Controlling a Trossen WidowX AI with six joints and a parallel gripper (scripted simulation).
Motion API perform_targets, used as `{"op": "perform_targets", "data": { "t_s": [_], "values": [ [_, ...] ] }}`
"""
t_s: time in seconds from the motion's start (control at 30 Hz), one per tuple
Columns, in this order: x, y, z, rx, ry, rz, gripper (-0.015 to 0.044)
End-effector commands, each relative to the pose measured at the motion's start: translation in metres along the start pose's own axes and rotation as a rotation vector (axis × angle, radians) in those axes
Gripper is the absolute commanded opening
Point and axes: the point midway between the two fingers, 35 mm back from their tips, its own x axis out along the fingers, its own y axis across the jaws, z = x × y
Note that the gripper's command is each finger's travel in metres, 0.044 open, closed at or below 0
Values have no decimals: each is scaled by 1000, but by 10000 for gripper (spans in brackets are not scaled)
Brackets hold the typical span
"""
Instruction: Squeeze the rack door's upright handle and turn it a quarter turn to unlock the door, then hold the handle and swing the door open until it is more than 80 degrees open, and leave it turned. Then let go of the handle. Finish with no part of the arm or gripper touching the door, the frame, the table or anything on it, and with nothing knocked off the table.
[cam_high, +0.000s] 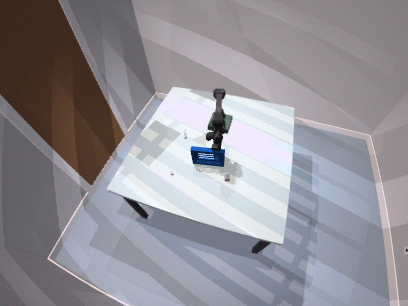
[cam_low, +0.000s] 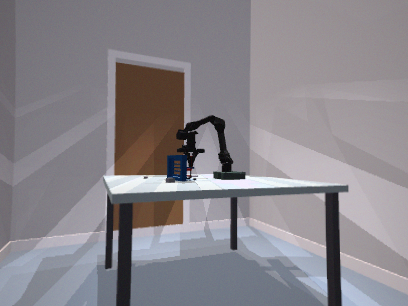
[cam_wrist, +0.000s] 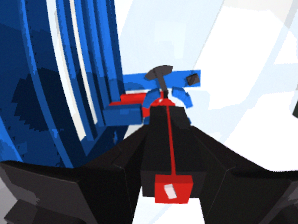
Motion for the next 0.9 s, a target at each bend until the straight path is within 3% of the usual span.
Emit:
{"op": "perform_targets", "data": {
  "t_s": [0.0, 0.87],
  "values": [
    [0, -5, 3, -84, -1, -2, 28],
    [0, -43, 28, -563, -2, -6, 28]
  ]
}}
